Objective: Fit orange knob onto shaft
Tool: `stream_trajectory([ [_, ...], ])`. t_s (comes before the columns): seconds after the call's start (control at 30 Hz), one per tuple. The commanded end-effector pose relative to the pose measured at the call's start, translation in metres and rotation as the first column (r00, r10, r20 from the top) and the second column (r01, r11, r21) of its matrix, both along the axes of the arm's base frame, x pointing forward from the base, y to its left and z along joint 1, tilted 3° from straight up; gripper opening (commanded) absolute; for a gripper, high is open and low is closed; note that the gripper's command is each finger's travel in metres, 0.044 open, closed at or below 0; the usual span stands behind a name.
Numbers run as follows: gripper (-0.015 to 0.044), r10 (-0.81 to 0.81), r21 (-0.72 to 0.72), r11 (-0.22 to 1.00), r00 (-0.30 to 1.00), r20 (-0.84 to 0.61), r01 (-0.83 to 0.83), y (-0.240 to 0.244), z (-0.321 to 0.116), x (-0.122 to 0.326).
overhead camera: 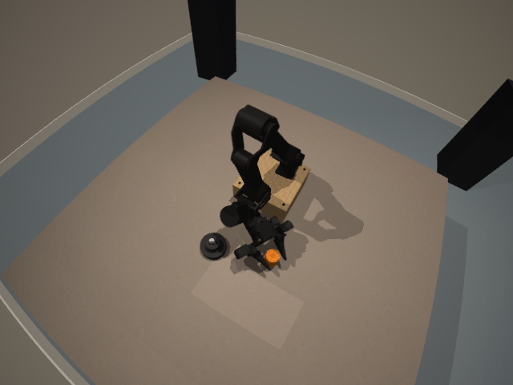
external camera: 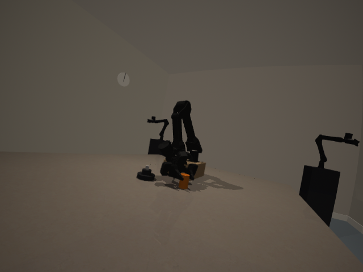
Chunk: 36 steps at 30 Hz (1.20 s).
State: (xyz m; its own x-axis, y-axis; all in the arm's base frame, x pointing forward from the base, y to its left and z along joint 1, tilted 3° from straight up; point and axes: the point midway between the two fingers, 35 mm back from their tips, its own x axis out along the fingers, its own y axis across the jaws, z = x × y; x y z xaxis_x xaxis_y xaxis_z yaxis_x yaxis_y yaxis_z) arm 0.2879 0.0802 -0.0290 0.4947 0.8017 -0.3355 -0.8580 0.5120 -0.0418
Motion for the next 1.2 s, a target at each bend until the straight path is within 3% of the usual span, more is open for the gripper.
stream_trajectory([
  [0.0,0.026,0.0,0.005,1.0,1.0,-0.003,0.0,0.0,0.0,0.0],
  [0.23,0.026,0.0,0.005,1.0,1.0,-0.003,0.0,0.0,0.0,0.0],
  [0.47,0.044,0.0,0.005,1.0,1.0,-0.003,0.0,0.0,0.0,0.0],
  [0.7,0.044,0.0,0.004,1.0,1.0,-0.003,0.0,0.0,0.005,0.001],
  [1.03,0.044,0.0,0.0,1.0,1.0,0.002,0.0,0.004,0.076,0.001],
  [1.17,0.044,-0.003,-0.006,1.0,1.0,-0.007,0.003,0.005,0.08,0.002],
])
